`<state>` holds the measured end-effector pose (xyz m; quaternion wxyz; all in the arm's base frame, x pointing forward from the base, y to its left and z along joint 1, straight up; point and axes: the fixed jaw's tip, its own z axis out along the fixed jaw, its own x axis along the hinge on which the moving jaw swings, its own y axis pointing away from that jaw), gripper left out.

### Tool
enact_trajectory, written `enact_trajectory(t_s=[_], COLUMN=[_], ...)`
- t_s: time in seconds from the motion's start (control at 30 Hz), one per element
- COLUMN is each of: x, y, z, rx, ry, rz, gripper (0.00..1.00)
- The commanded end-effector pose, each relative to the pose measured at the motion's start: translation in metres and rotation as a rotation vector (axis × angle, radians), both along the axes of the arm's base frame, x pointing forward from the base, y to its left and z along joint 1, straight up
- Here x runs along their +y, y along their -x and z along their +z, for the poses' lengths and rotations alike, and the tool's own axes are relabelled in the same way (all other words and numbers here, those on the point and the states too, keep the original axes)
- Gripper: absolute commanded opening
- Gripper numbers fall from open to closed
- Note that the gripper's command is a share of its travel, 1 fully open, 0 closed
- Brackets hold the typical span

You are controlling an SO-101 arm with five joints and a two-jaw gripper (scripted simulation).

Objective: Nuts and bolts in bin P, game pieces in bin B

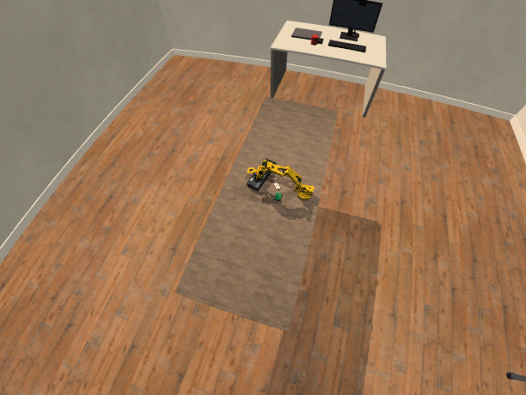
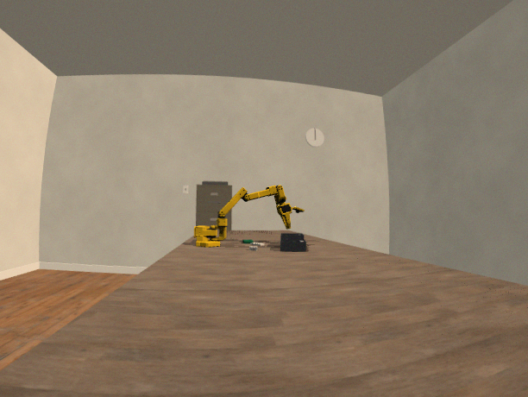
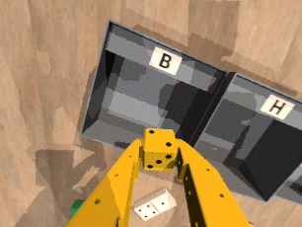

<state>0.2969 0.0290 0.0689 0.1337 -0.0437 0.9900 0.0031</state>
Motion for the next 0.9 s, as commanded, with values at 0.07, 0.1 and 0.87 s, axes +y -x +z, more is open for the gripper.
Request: enact_trajectory(t_s=[0.07, 0.1, 0.87], x=[0.0067, 0.0071, 0.0136], y=[-0.0103, -0.0105, -0.0149], z=[0.0137, 0.0137, 0.0163], rx=[-0.085, -0.086, -0.121], ry=[-0.011, -0.011, -0.021], rz=[0.011, 0.012, 0.015], gripper=[0.00, 0.00, 0.00])
